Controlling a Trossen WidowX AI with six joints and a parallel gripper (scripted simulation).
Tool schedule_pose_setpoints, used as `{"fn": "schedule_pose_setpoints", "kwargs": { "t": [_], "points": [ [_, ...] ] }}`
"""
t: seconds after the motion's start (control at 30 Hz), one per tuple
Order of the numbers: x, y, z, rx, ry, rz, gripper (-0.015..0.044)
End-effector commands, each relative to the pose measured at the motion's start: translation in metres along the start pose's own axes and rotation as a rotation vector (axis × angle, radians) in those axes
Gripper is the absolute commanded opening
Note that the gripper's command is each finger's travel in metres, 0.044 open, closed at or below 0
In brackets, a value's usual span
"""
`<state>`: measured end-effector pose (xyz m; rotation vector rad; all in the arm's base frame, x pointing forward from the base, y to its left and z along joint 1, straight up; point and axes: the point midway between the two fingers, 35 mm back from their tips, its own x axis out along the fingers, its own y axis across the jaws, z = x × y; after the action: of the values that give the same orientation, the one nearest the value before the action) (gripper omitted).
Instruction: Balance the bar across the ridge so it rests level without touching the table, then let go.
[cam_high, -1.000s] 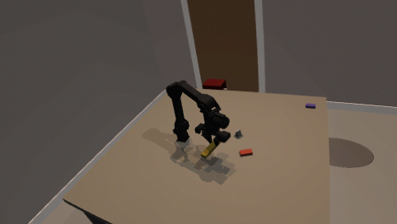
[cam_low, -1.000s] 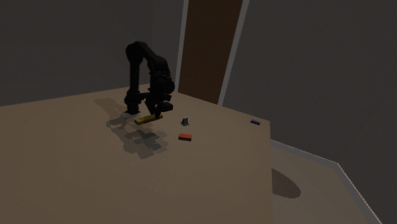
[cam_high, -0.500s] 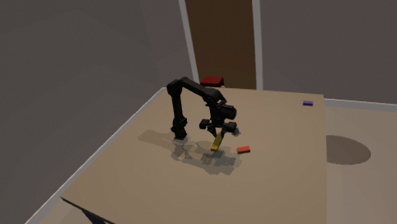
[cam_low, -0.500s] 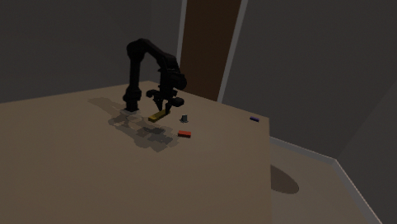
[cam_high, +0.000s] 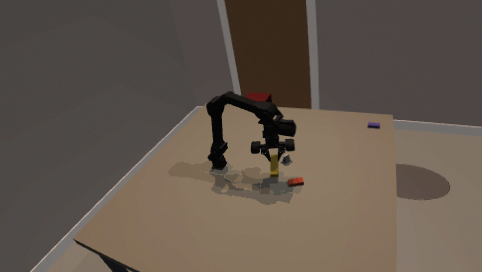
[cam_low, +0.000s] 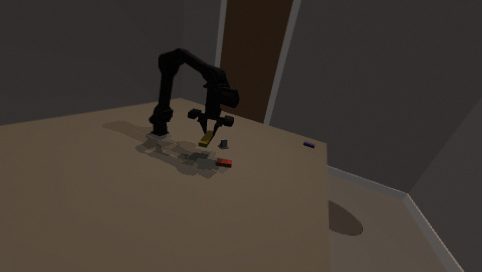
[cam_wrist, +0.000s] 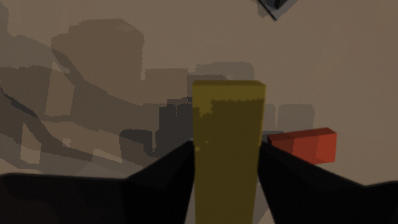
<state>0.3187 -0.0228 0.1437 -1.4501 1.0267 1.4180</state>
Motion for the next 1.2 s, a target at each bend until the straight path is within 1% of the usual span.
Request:
{"fn": "schedule_pose_setpoints", "kwargs": {
  "t": [0.0, 0.63, 1.17],
  "points": [
    [-0.002, -0.010, 0.013, -0.087, 0.005, -0.005, 0.0000],
    [-0.002, -0.037, 0.079, -0.459, 0.000, -0.008, 0.0000],
    [-0.001, -0.036, 0.134, -0.760, -0.004, -0.010, 0.0000]
  ]
}}
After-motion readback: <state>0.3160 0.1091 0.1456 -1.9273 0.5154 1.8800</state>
